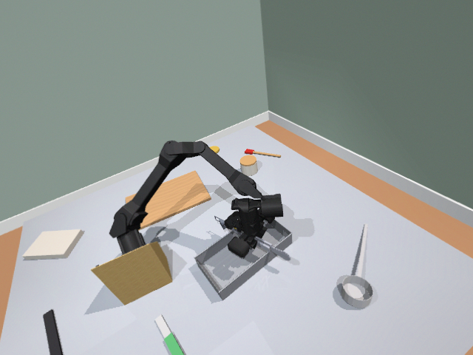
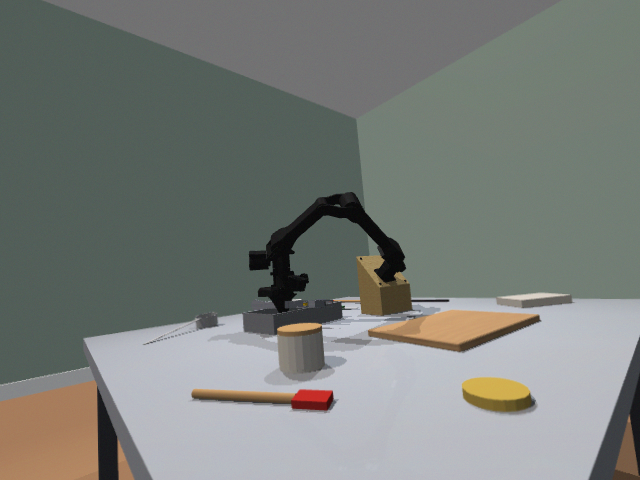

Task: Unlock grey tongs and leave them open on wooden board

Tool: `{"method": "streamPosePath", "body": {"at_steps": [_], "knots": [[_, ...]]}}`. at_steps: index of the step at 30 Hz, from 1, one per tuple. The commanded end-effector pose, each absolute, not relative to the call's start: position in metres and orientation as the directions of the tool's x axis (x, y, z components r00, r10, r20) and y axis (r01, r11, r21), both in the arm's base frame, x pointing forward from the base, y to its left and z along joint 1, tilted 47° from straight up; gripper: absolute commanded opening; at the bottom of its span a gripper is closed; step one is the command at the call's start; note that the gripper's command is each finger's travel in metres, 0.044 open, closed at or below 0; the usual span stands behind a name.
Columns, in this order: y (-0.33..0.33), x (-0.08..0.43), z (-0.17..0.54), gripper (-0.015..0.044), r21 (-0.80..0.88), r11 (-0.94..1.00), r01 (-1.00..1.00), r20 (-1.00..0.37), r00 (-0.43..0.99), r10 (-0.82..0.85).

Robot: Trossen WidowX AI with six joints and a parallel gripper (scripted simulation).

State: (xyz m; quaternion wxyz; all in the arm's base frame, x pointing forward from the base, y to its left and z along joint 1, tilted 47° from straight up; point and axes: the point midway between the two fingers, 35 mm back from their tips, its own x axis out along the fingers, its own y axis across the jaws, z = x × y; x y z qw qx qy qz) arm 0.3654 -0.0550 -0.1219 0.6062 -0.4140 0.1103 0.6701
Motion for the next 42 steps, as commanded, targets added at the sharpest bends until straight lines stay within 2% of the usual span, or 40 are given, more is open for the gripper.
{"method": "streamPosePath", "body": {"at_steps": [1, 2, 9, 17, 29, 42], "knots": [[-0.055, 0.366, -0.121, 0.0031, -0.357, -0.240, -0.903, -0.687, 0.080, 0.722], [-0.055, 0.366, -0.121, 0.0024, -0.357, -0.240, -0.903, -0.687, 0.080, 0.722], [-0.061, 0.366, -0.117, -0.0150, -0.355, -0.240, -0.903, -0.688, 0.079, 0.721], [-0.128, 0.358, -0.055, -0.0150, -0.347, -0.236, -0.908, -0.685, 0.074, 0.724], [-0.124, 0.359, -0.053, -0.0150, -0.338, -0.229, -0.913, -0.685, 0.072, 0.725], [-0.075, 0.374, 0.007, -0.0150, -0.186, -0.090, -0.978, -0.702, 0.068, 0.709]]}}
